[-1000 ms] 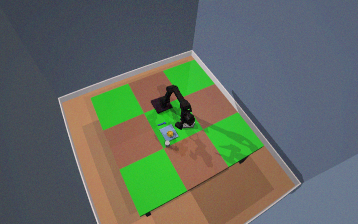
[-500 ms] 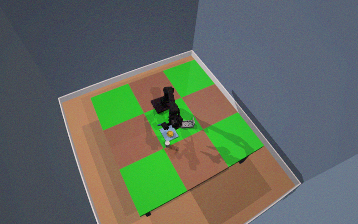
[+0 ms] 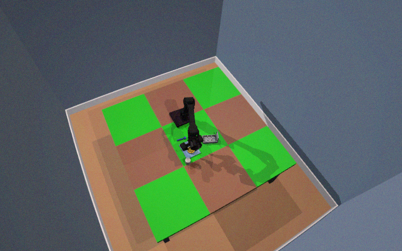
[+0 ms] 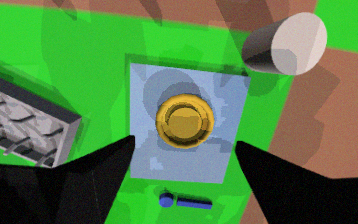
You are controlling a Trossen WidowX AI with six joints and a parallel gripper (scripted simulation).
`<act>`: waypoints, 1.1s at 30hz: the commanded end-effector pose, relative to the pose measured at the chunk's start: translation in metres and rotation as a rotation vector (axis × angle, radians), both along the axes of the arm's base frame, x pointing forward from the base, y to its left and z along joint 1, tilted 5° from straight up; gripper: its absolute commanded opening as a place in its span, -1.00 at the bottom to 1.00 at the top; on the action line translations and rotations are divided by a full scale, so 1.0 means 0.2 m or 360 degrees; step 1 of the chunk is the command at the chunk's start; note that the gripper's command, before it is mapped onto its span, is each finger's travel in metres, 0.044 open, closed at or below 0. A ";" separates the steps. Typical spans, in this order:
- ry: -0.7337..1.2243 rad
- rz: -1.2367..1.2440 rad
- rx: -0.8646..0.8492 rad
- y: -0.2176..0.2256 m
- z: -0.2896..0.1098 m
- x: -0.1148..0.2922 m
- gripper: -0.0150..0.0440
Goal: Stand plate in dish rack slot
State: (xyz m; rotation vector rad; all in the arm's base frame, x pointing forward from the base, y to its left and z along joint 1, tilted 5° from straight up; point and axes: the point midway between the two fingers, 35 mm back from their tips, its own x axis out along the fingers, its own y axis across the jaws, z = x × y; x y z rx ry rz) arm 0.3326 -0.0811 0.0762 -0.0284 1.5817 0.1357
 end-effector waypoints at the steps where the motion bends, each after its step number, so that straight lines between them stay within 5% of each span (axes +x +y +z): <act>1: -0.0032 -0.0013 0.0003 0.00 0.01 0.00 0.86; 33: -0.0031 -0.0014 0.0003 0.01 -0.24 0.00 0.86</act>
